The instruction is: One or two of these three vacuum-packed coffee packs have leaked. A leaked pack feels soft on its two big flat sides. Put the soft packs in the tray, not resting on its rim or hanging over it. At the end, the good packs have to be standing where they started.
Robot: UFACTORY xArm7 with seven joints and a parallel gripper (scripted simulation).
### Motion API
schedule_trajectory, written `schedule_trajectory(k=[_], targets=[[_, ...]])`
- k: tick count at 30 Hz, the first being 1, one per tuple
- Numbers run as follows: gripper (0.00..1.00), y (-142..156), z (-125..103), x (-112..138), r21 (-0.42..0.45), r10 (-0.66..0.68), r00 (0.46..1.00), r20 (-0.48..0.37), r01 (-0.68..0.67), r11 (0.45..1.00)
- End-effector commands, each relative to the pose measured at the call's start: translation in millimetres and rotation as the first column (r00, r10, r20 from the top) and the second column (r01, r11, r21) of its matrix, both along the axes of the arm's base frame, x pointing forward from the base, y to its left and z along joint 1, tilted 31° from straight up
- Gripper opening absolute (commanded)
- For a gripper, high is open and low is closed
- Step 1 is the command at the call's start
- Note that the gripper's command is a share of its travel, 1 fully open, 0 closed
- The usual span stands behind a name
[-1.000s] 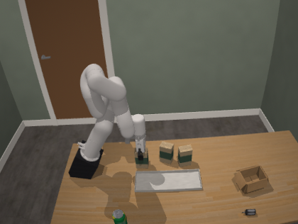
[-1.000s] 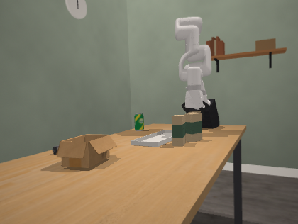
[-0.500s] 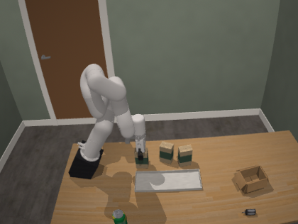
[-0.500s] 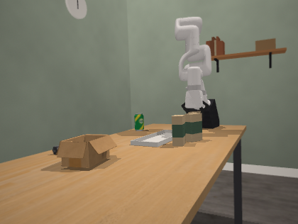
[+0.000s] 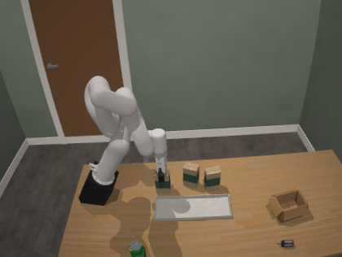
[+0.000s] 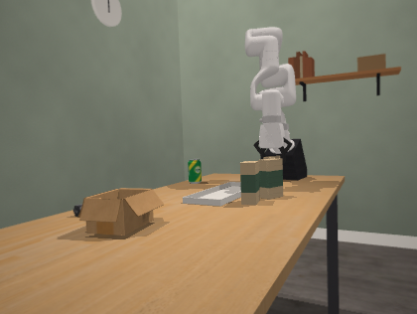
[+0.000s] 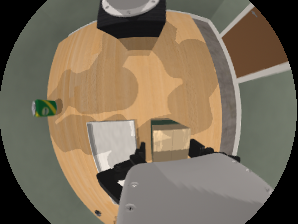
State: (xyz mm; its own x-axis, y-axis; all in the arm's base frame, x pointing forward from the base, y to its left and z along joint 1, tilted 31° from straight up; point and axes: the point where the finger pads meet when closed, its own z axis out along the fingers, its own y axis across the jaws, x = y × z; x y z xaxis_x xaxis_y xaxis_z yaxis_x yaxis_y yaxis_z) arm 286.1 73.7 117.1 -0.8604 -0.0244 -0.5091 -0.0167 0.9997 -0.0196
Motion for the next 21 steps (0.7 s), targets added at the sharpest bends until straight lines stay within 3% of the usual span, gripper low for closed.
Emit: schedule_trajectory(k=[1,7,21], targets=[[0.87,0,21,-13,-0.001,0.0,1.0,-0.001,0.0,1.0],[0.87,0,49,-29,-0.001,0.0,1.0,-0.001,0.0,1.0],[0.87,0,66,-39,-0.001,0.0,1.0,-0.001,0.0,1.0]])
